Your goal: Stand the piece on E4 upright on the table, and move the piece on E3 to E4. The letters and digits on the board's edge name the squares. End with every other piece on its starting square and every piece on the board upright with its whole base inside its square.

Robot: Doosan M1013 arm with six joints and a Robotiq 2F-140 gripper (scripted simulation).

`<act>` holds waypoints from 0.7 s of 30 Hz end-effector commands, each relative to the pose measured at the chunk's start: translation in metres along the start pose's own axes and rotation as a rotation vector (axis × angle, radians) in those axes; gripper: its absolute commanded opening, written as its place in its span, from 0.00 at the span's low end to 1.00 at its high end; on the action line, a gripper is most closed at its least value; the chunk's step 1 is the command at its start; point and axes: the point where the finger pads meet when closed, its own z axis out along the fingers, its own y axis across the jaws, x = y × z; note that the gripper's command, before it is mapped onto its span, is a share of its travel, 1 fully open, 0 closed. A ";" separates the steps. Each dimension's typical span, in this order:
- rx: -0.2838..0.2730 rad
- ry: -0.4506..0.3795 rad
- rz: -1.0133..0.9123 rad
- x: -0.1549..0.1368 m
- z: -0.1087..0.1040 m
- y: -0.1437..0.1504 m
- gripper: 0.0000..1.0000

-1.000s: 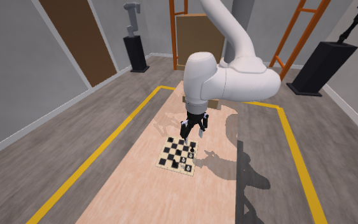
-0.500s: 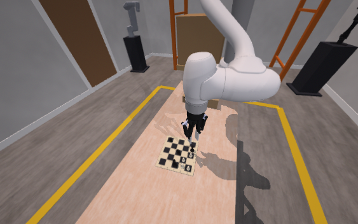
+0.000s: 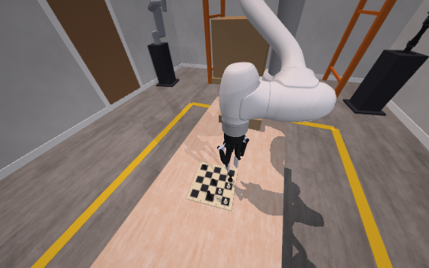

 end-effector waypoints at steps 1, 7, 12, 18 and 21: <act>0.000 0.000 0.000 0.000 0.000 0.000 0.25; 0.000 0.000 0.000 0.000 0.001 0.000 0.25; 0.000 0.000 0.000 0.000 0.005 0.000 0.25; 0.000 0.000 0.000 0.000 0.009 0.000 0.25; 0.000 0.000 0.000 0.000 0.013 0.000 0.25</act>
